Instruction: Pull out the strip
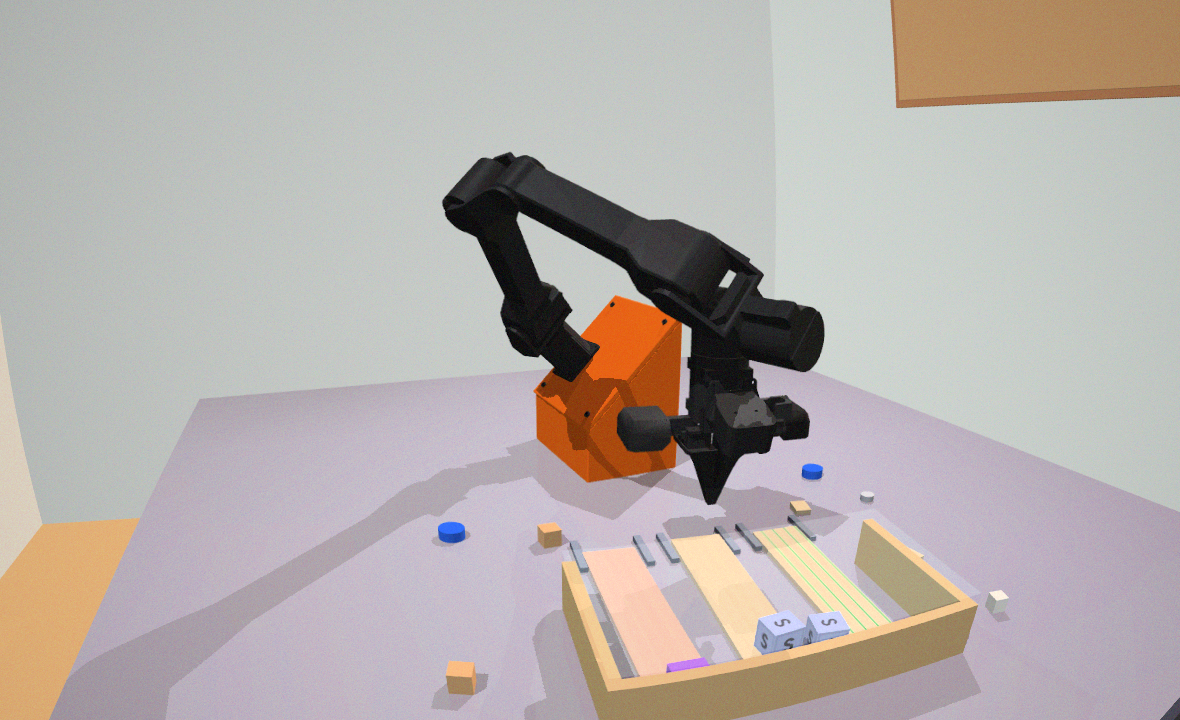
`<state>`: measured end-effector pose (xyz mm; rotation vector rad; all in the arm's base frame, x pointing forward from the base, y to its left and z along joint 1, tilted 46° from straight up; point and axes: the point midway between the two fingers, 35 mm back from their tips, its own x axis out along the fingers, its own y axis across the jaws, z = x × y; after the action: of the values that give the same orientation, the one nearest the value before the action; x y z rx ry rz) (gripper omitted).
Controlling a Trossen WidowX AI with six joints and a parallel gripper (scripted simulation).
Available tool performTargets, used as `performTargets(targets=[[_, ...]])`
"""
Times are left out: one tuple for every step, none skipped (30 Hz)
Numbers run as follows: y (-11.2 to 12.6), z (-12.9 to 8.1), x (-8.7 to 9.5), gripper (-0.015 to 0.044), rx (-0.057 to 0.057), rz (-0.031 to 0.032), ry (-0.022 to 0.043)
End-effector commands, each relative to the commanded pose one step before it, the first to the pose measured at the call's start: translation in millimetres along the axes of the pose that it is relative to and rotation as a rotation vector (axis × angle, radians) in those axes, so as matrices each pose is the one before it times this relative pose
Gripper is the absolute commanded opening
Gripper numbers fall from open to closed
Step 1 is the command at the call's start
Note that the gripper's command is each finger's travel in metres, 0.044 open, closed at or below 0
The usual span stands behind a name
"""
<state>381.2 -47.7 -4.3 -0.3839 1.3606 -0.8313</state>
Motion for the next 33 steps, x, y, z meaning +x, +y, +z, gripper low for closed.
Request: performTargets(targets=[[-0.18,-1.36,6.71,0.0,-0.0057,-0.00113,0.00391],[-0.03,-0.02,1.63,0.0,0.0,0.00002,-0.00001],[-0.03,-0.03,1.63,0.0,0.0,0.00001,-0.00001],[-0.04,-0.04,1.63,0.0,0.0,0.0,-0.00001],[-0.04,-0.04,1.62,0.0,0.0,-0.00001,-0.00001],[-0.05,-0.04,1.62,0.0,0.0,-0.00002,-0.00001],[-0.05,-0.05,1.68,0.0,0.0,-0.00003,-0.00002],[-0.06,-0.06,1.68,0.0,0.0,-0.00004,-0.00002],[-0.06,-0.06,1.68,0.0,0.0,-0.00005,-0.00002],[-0.06,-0.06,1.67,0.0,0.0,-0.00006,-0.00002],[-0.06,-0.07,1.67,0.0,0.0,-0.00007,-0.00002],[-0.07,-0.07,1.67,0.0,0.0,-0.00008,-0.00002],[-0.07,-0.07,1.67,0.0,0.0,-0.00009,-0.00002],[-0.08,-0.08,1.66,0.0,0.0,-0.0001,-0.00002],[-0.08,-0.08,1.66,0.0,0.0,-0.00011,-0.00002],[-0.08,-0.09,1.66,0.0,0.0,-0.00012,-0.00002],[-0.08,-0.08,1.65,0.0,0.0,-0.00013,-0.00002],[-0.09,-0.09,1.65,0.0,0.0,-0.00014,-0.00002],[-0.08,-0.09,1.65,0.0,0.0,-0.00015,-0.00003],[-0.09,-0.1,1.65,0.0,0.0,-0.00016,-0.00003],[-0.08,-0.09,1.64,0.0,0.0,-0.00017,-0.00003],[-0.09,-0.1,1.64,0.0,0.0,-0.00018,-0.00003],[-0.08,-0.09,1.64,0.0,0.0,-0.00019,-0.00003],[-0.09,-0.1,1.64,0.0,0.0,-0.0002,-0.00003],[-0.08,-0.08,1.63,0.0,0.0,-0.00021,-0.00003],[-0.08,-0.09,1.63,0.0,0.0,-0.00022,-0.00003],[-0.09,-0.1,1.63,0.0,0.0,-0.00023,-0.00003],[-0.09,-0.1,1.63,0.0,0.0,-0.00024,-0.00003],[-0.1,-0.11,1.62,0.0,0.0,-0.00025,-0.00003],[-0.08,-0.1,1.32,0.0,0.0,-0.00021,-0.00002],[-0.05,-0.06,0.79,0.0,0.0,-0.00013,-0.00001],[-0.02,-0.02,0.26,0.0,0.0,-0.00004,0.0],[0.0,0.0,0.0,0.0,0.0,0.0,0.0]])
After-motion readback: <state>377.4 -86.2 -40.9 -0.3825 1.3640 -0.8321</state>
